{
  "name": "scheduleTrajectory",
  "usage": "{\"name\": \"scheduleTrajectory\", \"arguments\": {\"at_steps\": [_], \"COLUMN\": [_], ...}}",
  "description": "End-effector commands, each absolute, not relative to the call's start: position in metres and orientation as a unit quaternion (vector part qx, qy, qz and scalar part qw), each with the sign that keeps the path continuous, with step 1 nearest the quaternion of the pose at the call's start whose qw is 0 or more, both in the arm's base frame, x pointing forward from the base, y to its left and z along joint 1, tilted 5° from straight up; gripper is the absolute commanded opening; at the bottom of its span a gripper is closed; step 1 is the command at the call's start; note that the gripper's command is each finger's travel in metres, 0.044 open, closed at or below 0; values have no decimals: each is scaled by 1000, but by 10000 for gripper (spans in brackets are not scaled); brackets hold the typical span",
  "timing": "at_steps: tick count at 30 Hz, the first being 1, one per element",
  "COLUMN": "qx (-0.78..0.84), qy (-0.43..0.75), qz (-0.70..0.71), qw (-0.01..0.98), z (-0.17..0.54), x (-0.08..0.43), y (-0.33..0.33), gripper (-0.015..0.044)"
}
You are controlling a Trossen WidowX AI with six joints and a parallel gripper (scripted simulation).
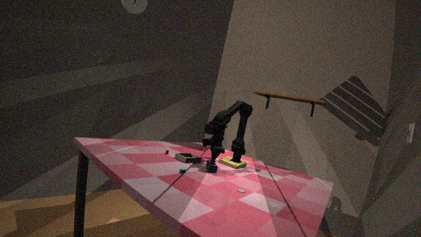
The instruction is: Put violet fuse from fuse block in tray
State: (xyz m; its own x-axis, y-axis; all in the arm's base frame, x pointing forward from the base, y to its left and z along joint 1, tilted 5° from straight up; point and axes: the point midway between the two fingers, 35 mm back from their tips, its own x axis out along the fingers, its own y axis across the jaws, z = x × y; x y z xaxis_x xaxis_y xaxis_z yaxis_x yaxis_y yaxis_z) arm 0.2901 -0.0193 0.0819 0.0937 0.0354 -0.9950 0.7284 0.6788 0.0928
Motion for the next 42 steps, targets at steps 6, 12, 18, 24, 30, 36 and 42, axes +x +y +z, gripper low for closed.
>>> {"name": "scheduleTrajectory", "arguments": {"at_steps": [6, 12, 18, 24, 30, 36, 42], "qx": [307, 308, 308, 308, 308, 308, 308], "qy": [621, 621, 621, 621, 621, 621, 621], "qz": [-255, -255, -255, -254, -254, -254, -254], "qw": [675, 675, 675, 675, 674, 674, 674], "z": [89, 92, 94, 97, 100, 103, 105], "x": [291, 291, 290, 290, 289, 289, 289], "y": [-19, -19, -19, -19, -19, -20, -20], "gripper": [0, 0, 0, 0, 0, 0, 0]}}
